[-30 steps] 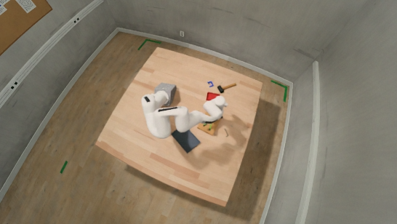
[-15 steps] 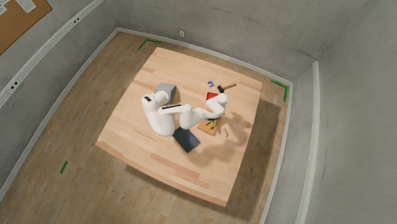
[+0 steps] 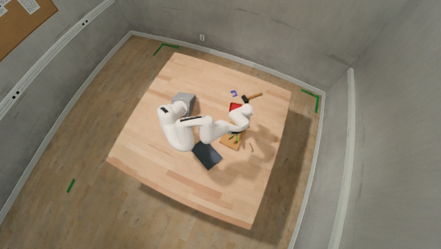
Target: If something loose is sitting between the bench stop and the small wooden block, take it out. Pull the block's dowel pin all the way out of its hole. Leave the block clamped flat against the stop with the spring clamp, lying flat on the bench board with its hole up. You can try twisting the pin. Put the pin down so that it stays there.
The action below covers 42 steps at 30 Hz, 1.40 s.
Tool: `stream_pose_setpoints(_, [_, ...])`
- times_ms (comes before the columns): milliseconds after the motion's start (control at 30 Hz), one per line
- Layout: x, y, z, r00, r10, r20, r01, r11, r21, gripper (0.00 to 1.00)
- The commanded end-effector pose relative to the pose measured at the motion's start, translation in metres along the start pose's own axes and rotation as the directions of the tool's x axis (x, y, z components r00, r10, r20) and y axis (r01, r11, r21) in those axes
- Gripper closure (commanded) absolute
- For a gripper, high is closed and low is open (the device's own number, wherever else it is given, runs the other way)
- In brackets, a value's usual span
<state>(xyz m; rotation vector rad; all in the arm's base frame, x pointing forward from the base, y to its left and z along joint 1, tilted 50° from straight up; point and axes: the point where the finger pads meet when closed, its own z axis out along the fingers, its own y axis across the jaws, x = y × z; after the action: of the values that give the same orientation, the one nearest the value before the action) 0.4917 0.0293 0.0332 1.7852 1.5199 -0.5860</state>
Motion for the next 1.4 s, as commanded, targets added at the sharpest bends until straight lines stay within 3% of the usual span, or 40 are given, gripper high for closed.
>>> stream_pose_setpoints(0, [0.0,0.001,0.0,1.0,0.001,-0.002,-0.001,1.0,-0.003,1.0])
stream_pose_setpoints(1367, [0.001,0.002,0.037,1.0,0.001,-0.002,-0.001,1.0,-0.003,1.0])
